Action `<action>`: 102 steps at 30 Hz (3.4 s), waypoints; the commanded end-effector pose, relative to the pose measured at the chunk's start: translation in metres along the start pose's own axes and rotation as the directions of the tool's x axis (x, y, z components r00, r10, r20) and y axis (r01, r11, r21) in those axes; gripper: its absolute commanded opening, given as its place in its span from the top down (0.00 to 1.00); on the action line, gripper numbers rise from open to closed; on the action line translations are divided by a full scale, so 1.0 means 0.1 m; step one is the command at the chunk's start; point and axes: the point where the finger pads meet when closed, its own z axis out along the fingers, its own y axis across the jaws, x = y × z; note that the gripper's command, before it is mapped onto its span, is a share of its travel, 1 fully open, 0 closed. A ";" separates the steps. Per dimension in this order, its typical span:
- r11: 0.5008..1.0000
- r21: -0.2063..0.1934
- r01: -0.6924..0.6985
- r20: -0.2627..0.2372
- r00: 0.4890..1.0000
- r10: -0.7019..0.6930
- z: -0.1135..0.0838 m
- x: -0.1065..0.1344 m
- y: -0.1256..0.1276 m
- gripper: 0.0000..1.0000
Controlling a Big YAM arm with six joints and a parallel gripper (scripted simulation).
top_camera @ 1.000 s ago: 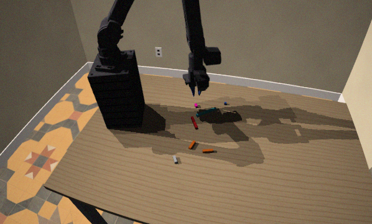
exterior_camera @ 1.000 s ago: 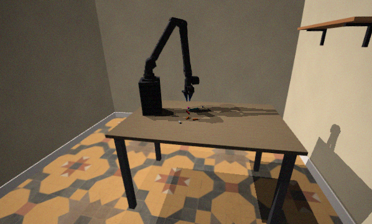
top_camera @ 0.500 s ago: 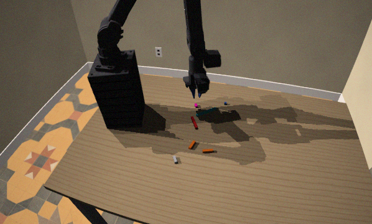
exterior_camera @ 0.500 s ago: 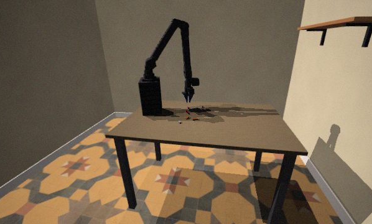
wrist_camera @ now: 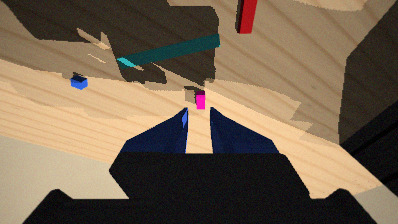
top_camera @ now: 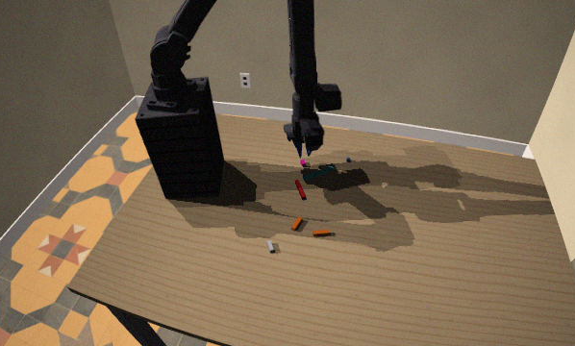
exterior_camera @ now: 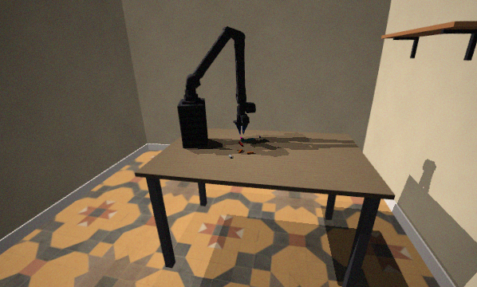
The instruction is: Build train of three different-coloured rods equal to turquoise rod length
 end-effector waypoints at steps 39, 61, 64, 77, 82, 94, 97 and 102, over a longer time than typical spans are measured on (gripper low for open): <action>1.000 -0.005 -0.001 0.003 1.000 0.001 0.20 -0.02 0.00 0.77; 1.000 -0.005 -0.001 0.003 1.000 0.001 0.20 -0.01 0.00 0.77; 1.000 -0.005 0.000 0.003 1.000 0.000 0.20 0.04 0.00 0.77; 1.000 -0.001 -0.007 0.002 1.000 0.007 0.20 0.04 -0.03 0.77; 1.000 -0.001 -0.007 0.002 1.000 0.007 0.20 0.04 -0.03 0.77; 1.000 -0.001 -0.007 0.002 1.000 0.007 0.20 0.04 -0.03 0.77; 1.000 -0.001 -0.007 0.002 1.000 0.007 0.20 0.04 -0.03 0.77; 1.000 -0.001 -0.007 0.002 1.000 0.007 0.20 0.04 -0.03 0.77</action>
